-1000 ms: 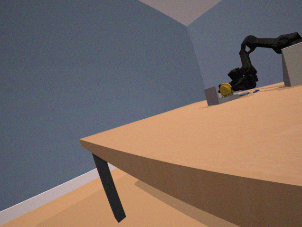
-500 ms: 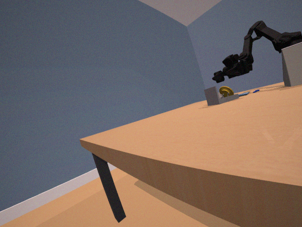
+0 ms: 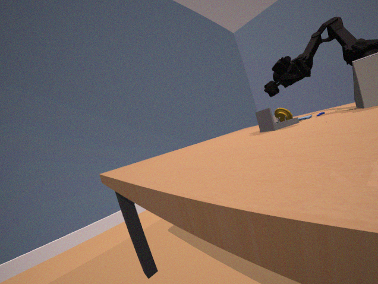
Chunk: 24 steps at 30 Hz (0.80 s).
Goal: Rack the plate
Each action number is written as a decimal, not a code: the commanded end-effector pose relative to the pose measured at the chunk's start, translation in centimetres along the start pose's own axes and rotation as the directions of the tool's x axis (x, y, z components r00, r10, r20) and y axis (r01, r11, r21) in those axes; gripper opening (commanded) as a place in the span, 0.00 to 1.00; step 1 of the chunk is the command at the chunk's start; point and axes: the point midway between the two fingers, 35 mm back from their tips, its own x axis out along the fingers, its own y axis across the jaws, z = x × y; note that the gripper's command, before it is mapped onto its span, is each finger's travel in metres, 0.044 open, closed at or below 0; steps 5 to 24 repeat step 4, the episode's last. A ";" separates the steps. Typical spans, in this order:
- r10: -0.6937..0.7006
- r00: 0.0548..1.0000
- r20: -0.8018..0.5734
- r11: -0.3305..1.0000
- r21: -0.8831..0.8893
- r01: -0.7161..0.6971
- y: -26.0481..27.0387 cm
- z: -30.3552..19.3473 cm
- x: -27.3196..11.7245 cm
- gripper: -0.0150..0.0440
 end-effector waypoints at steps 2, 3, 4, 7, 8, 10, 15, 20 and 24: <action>0.036 0.995 -0.096 0.993 0.117 -0.024 0.5 -0.2 0.3 0.93; 0.044 0.992 -0.118 0.990 0.142 -0.027 0.7 -0.2 0.3 0.93; 0.052 0.989 -0.139 0.986 0.166 -0.028 0.8 -0.3 0.3 0.93; 0.052 0.989 -0.139 0.986 0.166 -0.028 0.8 -0.3 0.3 0.93; 0.052 0.989 -0.139 0.986 0.166 -0.028 0.8 -0.3 0.3 0.93; 0.052 0.989 -0.139 0.986 0.166 -0.028 0.8 -0.3 0.3 0.93; 0.052 0.989 -0.139 0.986 0.166 -0.028 0.8 -0.3 0.3 0.93; 0.052 0.989 -0.139 0.986 0.166 -0.028 0.8 -0.3 0.3 0.93; 0.052 0.989 -0.139 0.986 0.166 -0.028 0.8 -0.3 0.3 0.93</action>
